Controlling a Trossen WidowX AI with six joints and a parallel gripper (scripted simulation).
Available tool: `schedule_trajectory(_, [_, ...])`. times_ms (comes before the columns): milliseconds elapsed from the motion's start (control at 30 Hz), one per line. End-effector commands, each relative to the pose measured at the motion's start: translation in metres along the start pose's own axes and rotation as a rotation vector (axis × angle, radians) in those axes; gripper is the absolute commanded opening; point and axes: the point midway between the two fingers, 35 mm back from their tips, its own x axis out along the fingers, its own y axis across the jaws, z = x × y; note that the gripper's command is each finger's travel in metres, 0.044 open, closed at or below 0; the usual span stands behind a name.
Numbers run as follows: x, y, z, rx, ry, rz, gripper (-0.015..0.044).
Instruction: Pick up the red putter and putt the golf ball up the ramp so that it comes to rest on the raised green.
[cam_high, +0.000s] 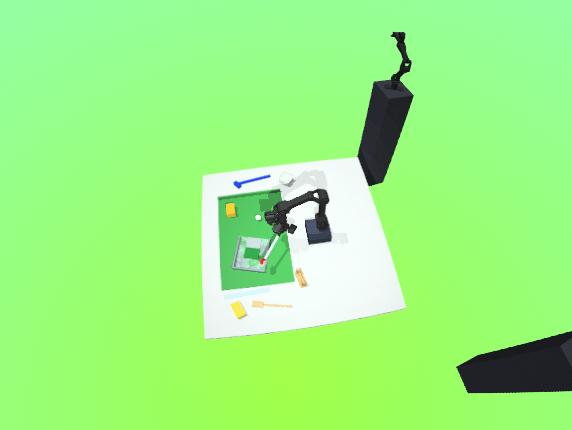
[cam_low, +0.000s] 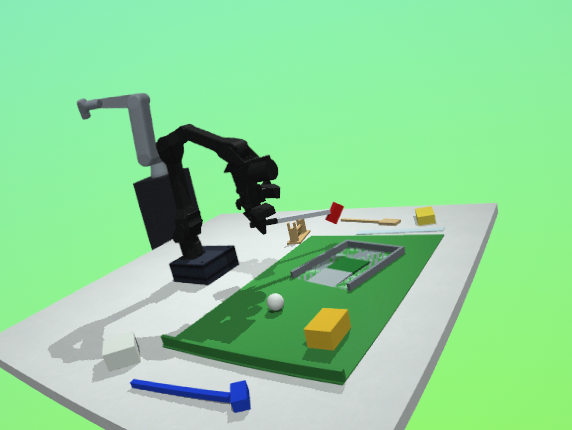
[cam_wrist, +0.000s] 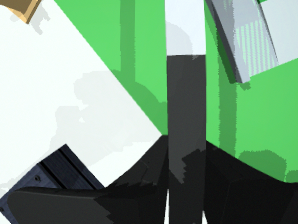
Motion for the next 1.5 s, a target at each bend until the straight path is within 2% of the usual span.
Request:
schedule_trajectory(0, [-0.006,-0.012,-0.014,0.103,0.002,-0.02,0.0])
schedule_trajectory(633, [-0.027,-0.051,-0.107,0.644,0.053,-0.085,0.0])
schedule_trajectory(1233, [-0.047,-0.053,-0.199,1.156,0.104,-0.131,0.0])
schedule_trajectory(1467, [-0.047,-0.052,-0.207,1.198,0.109,-0.135,0.0])
